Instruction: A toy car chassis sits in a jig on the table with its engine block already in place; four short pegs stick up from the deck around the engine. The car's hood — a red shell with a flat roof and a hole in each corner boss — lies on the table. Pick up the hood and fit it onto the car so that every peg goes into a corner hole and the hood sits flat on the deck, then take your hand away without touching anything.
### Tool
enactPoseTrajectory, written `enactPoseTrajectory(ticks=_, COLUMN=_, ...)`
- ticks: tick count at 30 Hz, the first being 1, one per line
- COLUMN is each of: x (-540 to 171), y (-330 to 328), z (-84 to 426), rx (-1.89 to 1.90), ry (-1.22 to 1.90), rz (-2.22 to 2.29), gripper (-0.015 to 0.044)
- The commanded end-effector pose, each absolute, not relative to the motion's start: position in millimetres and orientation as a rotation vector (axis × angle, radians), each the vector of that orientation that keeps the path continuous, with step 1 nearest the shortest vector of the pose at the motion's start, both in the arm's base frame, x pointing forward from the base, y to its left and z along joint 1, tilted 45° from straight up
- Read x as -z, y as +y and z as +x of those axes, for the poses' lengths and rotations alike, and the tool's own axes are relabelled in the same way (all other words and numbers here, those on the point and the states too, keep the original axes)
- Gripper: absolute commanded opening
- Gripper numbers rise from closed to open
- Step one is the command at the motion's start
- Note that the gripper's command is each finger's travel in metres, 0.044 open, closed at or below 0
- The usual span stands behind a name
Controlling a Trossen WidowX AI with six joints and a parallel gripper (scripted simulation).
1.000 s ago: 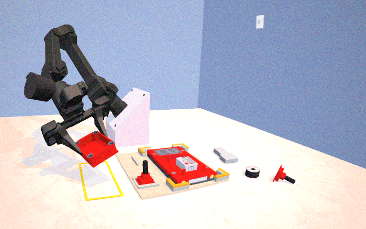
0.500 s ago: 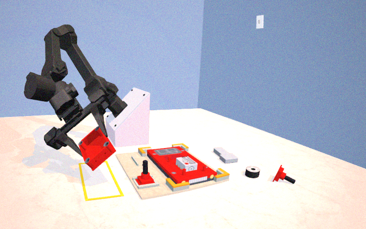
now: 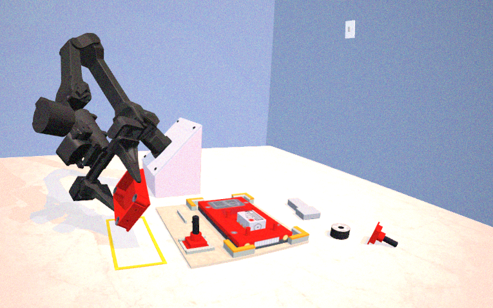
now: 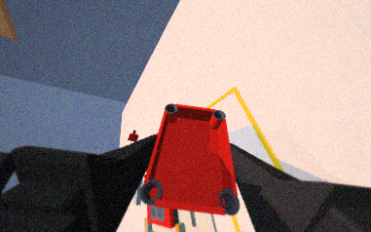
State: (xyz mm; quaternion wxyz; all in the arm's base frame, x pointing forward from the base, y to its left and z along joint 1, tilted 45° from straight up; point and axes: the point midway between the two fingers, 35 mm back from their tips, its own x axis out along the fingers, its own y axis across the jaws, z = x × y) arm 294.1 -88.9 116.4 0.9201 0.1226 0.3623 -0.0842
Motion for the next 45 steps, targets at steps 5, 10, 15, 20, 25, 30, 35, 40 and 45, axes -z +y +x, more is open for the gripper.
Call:
enactPoseTrajectory(ticks=5, x=-116, y=-89, z=294, rx=0.268, ry=0.721, rz=0.493, gripper=0.0000)
enactPoseTrajectory(ticks=10, x=-116, y=-89, z=294, rx=0.322, ry=0.705, rz=0.631, gripper=0.0000)
enactPoseTrajectory(ticks=15, x=-116, y=-89, z=294, rx=0.367, ry=0.689, rz=0.746, gripper=0.0000)
enactPoseTrajectory(ticks=20, x=-116, y=-90, z=294, rx=0.403, ry=0.674, rz=0.840, gripper=0.0000)
enactPoseTrajectory(ticks=25, x=-115, y=-91, z=294, rx=0.459, ry=0.649, rz=0.984, gripper=0.0000)
enactPoseTrajectory(ticks=30, x=-113, y=-93, z=293, rx=0.516, ry=0.620, rz=1.133, gripper=0.0000)
enactPoseTrajectory(ticks=35, x=-111, y=-97, z=293, rx=0.574, ry=0.587, rz=1.283, gripper=0.0000)
enactPoseTrajectory(ticks=40, x=-108, y=-101, z=291, rx=0.633, ry=0.549, rz=1.436, gripper=0.0000)
enactPoseTrajectory(ticks=45, x=-103, y=-108, z=290, rx=0.694, ry=0.505, rz=1.596, gripper=0.0000)
